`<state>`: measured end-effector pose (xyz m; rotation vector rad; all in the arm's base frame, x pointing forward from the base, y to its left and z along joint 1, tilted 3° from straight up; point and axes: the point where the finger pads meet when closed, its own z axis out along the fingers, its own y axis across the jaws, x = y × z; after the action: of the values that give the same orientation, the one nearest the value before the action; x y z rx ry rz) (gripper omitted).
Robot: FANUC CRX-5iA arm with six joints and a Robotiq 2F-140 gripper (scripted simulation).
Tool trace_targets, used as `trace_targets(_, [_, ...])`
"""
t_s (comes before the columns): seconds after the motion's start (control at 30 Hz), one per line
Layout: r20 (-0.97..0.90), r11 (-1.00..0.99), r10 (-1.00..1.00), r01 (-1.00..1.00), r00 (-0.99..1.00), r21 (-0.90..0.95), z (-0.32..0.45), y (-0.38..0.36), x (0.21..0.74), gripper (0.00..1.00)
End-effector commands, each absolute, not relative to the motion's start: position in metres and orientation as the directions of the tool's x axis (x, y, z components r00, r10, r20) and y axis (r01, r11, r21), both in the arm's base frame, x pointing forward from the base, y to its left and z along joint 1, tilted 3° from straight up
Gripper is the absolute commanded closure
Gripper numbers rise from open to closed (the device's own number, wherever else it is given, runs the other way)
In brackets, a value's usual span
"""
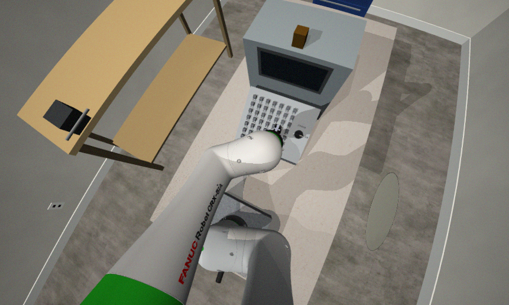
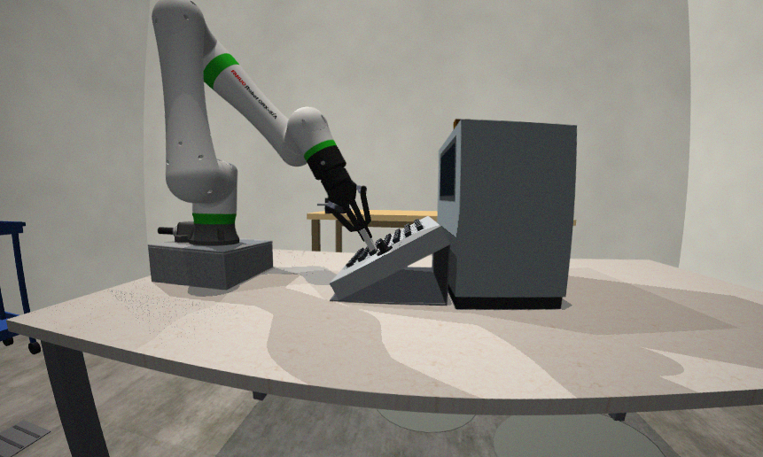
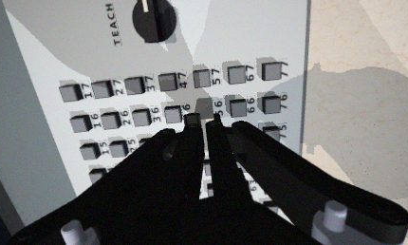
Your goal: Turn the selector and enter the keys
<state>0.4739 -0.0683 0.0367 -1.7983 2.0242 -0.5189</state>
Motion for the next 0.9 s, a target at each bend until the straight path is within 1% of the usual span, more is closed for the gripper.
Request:
trace_targets(0.0, [-0.039,0.112,-0.993,-0.852,-0.107,-0.511,0.037,-0.068,0.474,1.0])
trace_targets(0.43, [-0.039,0.112,-0.993,-0.852,-0.107,-0.511,0.04,-0.068,0.472,1.0])
trace_targets(0.87, [-0.039,0.112,-0.993,-0.852,-0.107,-0.511,0.059,-0.068,0.461,1.0])
